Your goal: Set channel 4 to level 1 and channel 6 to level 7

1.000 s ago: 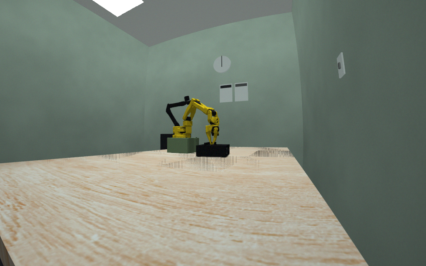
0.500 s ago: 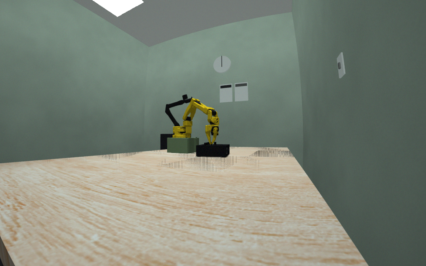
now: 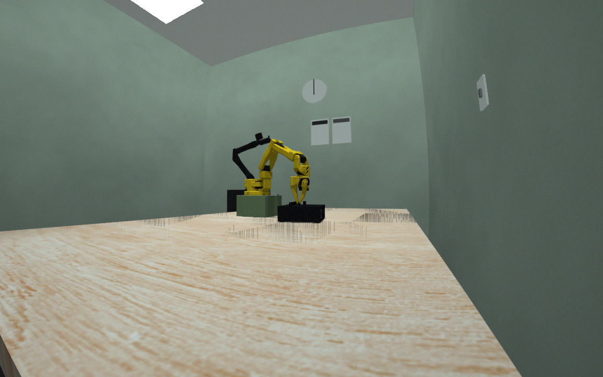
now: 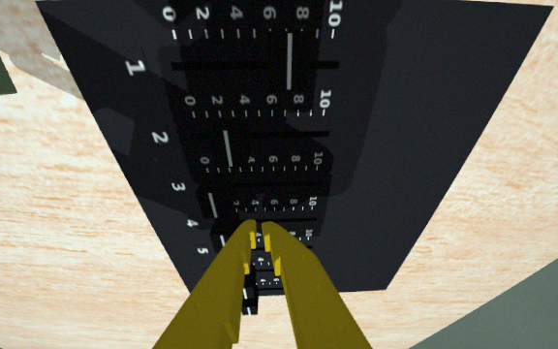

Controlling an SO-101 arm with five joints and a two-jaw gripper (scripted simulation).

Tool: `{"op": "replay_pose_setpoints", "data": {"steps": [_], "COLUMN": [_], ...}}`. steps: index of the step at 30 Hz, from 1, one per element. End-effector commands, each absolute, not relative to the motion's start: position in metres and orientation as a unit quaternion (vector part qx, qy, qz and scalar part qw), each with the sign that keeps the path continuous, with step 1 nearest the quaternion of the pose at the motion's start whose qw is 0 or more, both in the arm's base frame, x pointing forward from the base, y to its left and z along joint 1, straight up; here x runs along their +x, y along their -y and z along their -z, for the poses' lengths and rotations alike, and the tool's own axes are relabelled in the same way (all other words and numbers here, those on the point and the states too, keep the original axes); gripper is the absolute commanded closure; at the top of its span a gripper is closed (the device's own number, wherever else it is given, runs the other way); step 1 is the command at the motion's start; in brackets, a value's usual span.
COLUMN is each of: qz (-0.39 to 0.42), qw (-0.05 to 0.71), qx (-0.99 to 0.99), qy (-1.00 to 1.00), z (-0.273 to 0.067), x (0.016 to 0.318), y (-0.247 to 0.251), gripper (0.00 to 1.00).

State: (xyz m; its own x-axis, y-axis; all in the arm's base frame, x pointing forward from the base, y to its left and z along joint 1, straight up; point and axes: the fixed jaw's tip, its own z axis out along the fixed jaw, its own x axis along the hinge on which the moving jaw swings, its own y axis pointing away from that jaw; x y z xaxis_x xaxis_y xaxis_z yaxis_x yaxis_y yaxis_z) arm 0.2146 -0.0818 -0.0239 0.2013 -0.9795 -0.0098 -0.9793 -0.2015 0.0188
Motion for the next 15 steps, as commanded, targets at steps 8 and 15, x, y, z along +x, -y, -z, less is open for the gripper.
{"op": "replay_pose_setpoints", "data": {"steps": [8, 15], "qz": [-0.003, -0.003], "qw": [-0.001, -0.001], "qx": [0.775, 0.775], "qy": [0.632, 0.632], "z": [0.009, 0.005], "x": [0.225, 0.227], "y": [0.084, 0.085], "gripper": [1.00, 1.00]}}
